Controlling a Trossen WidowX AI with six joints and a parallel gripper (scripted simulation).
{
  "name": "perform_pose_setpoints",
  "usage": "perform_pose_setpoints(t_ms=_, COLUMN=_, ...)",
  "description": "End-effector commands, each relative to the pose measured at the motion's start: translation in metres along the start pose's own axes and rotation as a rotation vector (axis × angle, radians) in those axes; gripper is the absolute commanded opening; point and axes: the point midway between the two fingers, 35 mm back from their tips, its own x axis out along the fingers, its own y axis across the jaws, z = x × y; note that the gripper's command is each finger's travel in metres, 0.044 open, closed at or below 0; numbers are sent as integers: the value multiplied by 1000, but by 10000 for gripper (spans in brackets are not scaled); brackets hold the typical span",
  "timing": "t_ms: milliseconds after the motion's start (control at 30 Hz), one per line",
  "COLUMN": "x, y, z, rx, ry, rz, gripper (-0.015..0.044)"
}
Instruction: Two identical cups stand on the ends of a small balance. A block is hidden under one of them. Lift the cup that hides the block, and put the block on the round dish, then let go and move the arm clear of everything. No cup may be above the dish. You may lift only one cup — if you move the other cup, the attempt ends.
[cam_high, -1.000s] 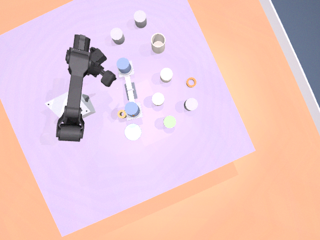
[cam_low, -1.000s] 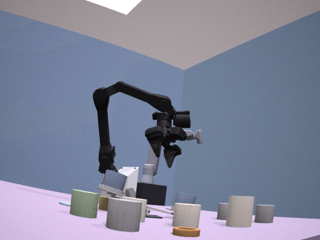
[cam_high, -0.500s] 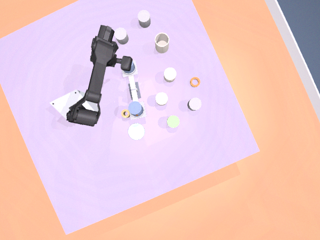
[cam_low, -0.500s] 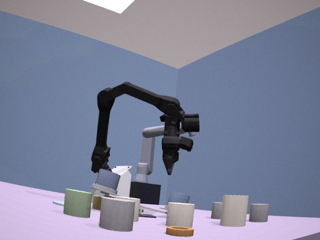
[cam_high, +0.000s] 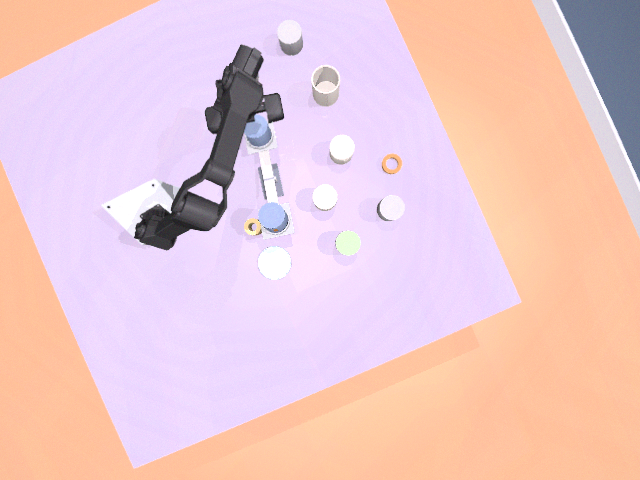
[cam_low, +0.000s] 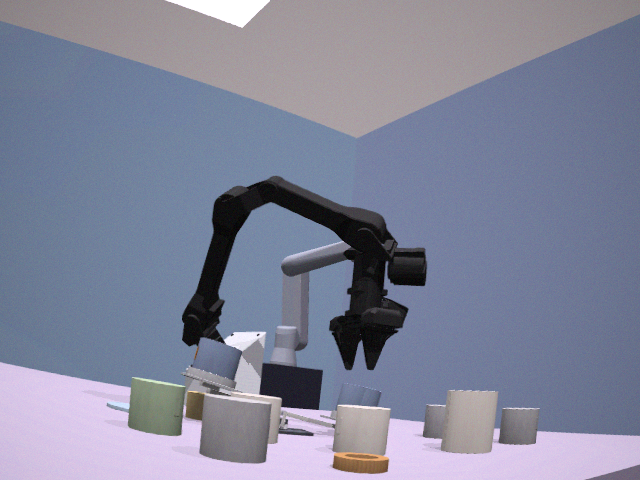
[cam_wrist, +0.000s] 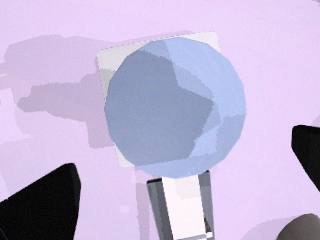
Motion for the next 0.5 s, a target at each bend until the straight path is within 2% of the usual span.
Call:
perform_pose_setpoints(t_ms=0, x=2, y=-1, z=3, rx=-25, ry=-7, rz=9, gripper=440)
perform_pose_setpoints(t_ms=467, x=24, y=-2, z=3, rx=-24, ry=-7, rz=8, gripper=440)
